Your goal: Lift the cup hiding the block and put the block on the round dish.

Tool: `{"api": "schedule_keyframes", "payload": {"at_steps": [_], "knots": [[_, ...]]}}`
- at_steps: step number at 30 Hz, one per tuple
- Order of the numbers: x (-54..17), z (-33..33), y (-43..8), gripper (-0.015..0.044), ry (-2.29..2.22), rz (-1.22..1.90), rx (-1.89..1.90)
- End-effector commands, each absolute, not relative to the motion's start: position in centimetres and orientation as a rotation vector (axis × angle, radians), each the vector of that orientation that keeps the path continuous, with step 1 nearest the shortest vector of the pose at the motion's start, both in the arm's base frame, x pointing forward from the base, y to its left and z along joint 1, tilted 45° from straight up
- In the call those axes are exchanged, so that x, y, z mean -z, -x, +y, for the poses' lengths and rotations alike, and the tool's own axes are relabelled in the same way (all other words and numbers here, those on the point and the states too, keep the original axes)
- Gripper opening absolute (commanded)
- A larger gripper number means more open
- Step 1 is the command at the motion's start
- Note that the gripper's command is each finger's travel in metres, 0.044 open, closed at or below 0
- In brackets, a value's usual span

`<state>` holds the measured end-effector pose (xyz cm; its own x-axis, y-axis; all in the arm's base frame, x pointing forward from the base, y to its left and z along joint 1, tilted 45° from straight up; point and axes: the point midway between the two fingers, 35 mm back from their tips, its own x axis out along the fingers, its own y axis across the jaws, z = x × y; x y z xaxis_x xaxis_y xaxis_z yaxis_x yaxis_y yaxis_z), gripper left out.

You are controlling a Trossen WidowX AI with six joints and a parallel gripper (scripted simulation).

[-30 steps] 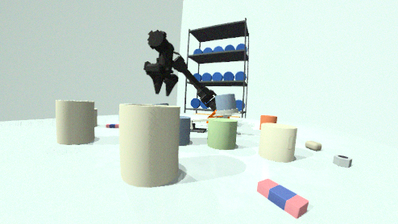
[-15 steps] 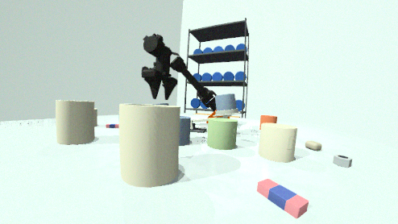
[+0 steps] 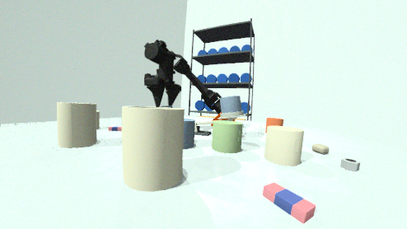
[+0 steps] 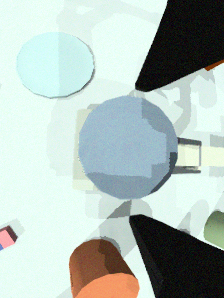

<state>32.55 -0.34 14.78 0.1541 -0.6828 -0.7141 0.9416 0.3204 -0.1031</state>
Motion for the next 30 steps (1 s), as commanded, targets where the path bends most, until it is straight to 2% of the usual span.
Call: {"api": "schedule_keyframes", "payload": {"at_steps": [1,24,27,30], "knots": [[-14.2,-1.0,-32.6,0.0440,-0.403,0.758,1.213],[-11.8,-3.4,-33.0,0.0440,-0.401,0.754,1.214],[-11.8,-3.4,-33.0,0.0361,-0.401,0.754,1.214],[-11.8,-3.4,-33.0,0.0341,-0.401,0.754,1.214]]}}
